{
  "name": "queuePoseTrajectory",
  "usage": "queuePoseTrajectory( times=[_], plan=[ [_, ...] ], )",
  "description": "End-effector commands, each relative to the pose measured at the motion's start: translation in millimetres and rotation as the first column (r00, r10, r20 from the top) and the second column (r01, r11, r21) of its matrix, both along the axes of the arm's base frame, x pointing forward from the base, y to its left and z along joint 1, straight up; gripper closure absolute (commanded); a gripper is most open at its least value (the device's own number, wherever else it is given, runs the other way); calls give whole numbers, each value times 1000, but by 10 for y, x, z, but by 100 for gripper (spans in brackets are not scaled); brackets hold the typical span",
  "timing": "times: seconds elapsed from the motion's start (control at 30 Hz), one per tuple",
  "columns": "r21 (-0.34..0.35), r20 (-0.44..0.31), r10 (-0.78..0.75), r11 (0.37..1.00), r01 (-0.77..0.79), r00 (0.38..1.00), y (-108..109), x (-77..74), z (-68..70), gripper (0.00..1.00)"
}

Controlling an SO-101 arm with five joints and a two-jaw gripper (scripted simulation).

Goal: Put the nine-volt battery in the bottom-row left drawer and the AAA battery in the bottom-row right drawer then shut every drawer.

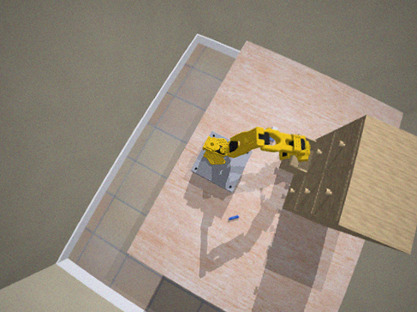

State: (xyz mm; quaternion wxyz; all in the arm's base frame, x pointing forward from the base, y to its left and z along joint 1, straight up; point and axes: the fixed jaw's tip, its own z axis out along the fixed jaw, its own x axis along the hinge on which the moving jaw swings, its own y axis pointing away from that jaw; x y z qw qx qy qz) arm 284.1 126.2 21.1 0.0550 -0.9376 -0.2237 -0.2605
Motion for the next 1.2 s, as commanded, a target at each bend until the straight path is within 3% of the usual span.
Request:
queuePoseTrajectory(
  times=[0.0,0.17,0.63,1.17],
  plan=[
    [-2,-17,0,1000,0,1000,10,-35,-51,68],
    [-2,-17,0,1000,0,1000,10,-35,-51,66],
    [15,-25,-31,999,32,999,11,-34,299,66],
    [15,-25,-32,999,33,999,10,-35,309,66]
  ],
)
